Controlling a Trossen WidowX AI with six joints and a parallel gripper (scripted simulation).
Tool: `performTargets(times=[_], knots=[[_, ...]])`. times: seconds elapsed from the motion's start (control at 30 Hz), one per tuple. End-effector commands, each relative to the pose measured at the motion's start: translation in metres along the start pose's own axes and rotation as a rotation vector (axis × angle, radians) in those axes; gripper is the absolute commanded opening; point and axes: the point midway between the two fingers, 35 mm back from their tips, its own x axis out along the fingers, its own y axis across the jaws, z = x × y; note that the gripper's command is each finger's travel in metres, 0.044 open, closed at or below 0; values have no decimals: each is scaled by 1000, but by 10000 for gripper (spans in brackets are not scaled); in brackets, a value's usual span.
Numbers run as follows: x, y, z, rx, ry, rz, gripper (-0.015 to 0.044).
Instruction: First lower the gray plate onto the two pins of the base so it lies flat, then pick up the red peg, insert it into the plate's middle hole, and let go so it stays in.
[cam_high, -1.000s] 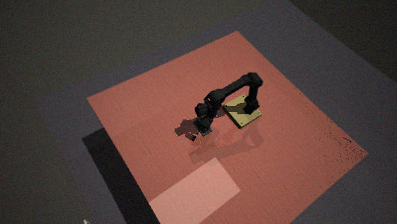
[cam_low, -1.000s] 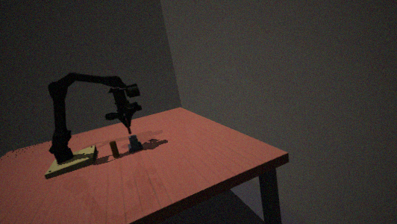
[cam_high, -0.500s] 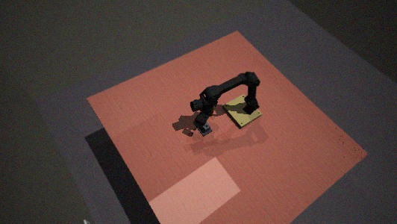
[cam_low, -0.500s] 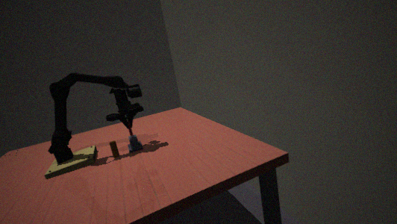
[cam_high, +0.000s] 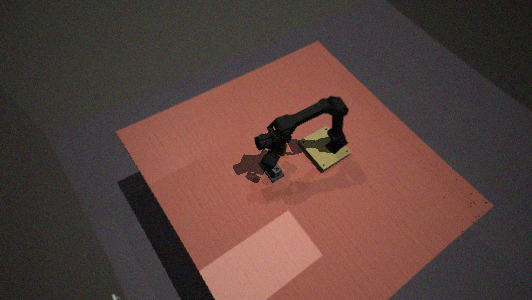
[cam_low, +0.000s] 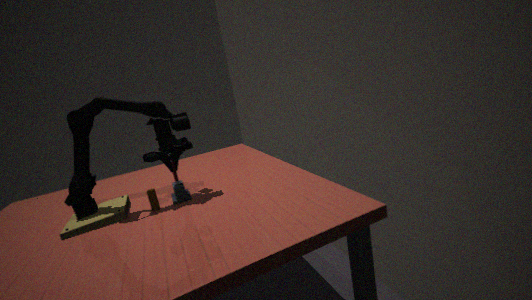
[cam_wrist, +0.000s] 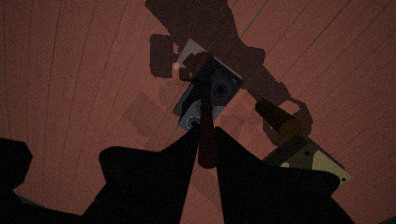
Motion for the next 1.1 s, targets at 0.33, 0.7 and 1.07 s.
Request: performTargets(times=[0.33,0.7,1.07], knots=[[0,0,0,0,0,-2,0],[5,0,0,0,0,-1,0],[18,-1,0,1,0,-3,0]])
